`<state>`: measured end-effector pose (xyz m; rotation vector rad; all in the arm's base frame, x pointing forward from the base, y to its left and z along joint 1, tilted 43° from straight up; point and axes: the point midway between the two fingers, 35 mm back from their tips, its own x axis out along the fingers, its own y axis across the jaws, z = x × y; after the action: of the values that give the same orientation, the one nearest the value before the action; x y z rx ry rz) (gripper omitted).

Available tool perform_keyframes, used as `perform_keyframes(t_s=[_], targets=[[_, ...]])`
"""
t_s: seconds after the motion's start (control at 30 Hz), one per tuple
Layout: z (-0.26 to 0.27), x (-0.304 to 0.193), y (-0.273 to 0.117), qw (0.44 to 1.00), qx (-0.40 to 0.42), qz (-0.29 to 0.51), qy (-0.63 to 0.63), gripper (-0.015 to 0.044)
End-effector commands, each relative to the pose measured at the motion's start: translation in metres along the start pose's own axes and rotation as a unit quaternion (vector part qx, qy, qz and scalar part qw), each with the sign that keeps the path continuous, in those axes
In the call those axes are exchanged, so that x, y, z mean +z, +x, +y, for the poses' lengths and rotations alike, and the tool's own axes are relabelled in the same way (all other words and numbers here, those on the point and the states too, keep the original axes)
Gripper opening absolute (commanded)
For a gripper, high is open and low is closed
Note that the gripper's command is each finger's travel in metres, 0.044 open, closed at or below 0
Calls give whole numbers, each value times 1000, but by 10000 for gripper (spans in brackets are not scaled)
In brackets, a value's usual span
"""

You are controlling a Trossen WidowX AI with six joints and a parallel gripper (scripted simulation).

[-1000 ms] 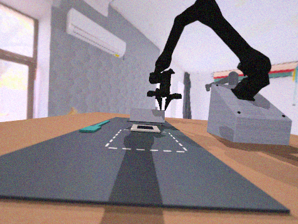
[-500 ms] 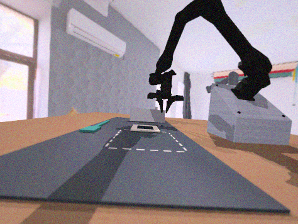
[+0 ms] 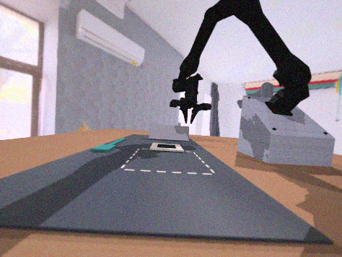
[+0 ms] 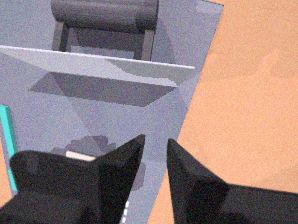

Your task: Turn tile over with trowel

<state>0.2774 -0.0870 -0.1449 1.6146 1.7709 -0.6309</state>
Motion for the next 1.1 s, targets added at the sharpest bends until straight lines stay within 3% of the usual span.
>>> perform_keyframes(t_s=[0.0, 0.53, 1.07], targets=[[0, 5, -3, 1000, -3, -2, -25, 100], [5, 53, -4, 956, -4, -4, -294, 100], [2, 98, -2, 841, -5, -4, -541, 100]])
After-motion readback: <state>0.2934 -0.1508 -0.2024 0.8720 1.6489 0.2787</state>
